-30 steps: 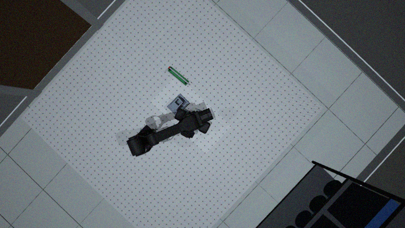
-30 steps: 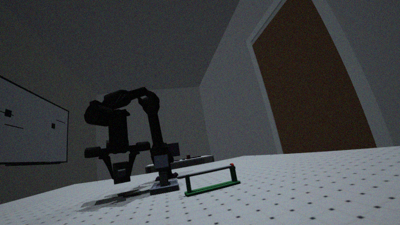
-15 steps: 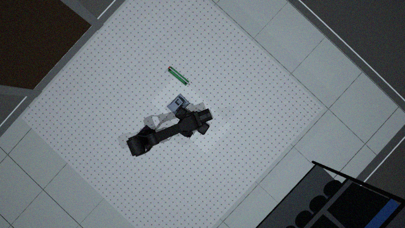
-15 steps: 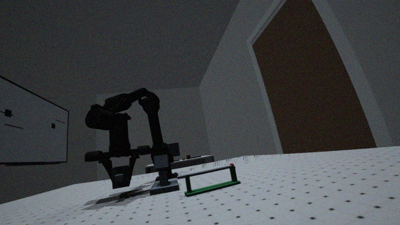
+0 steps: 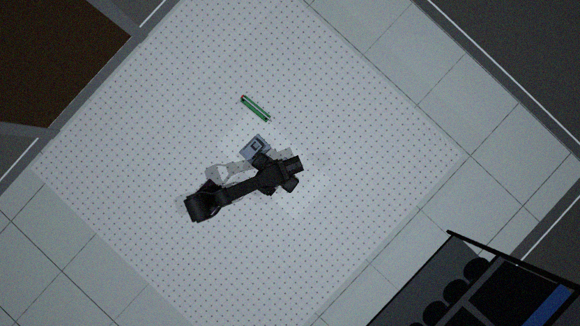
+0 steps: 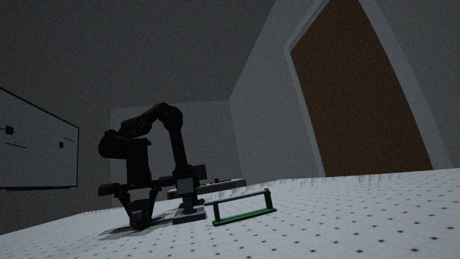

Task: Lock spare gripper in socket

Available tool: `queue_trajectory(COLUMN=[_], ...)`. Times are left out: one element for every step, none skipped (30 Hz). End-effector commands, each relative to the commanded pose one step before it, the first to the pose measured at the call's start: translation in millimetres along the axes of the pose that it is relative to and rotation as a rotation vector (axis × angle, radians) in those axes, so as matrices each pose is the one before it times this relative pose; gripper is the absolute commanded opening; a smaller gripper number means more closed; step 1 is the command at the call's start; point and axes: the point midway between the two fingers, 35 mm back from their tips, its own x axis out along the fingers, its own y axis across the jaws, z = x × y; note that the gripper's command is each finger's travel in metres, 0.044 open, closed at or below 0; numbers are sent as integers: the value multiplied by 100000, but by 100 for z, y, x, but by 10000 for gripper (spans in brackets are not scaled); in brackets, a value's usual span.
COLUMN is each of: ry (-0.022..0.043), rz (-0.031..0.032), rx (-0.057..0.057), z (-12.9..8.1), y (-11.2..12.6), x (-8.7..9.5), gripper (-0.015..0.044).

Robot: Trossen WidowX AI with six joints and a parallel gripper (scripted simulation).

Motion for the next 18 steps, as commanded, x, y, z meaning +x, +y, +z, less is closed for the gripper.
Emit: queue_trajectory(ry=[64, -1, 0, -246, 0, 0, 0, 0, 0, 0, 0, 0, 0, 0, 0, 0, 0, 0], rz=[105, 0, 0, -213, 0, 0, 0, 0, 0, 0, 0, 0, 0, 0, 0, 0, 0, 0], rx=[531, 0, 0, -483, 0, 0, 0, 0, 0, 0, 0, 0, 0, 0, 0, 0, 0, 0], z=[-36, 4, 1, 75, 0, 0, 0, 0, 0, 0, 0, 0, 0, 0, 0, 0, 0, 0], y=[43, -2, -1, -67, 0, 0, 0, 0, 0, 0, 0, 0, 0, 0, 0, 0, 0, 0], x=[586, 71, 24, -267, 0, 0, 0, 0, 0, 0, 0, 0, 0, 0, 0, 0, 0, 0], gripper=[0, 0, 0, 26, 53, 79, 105, 131, 157, 184, 210, 236, 263, 289, 315, 341, 368, 394])
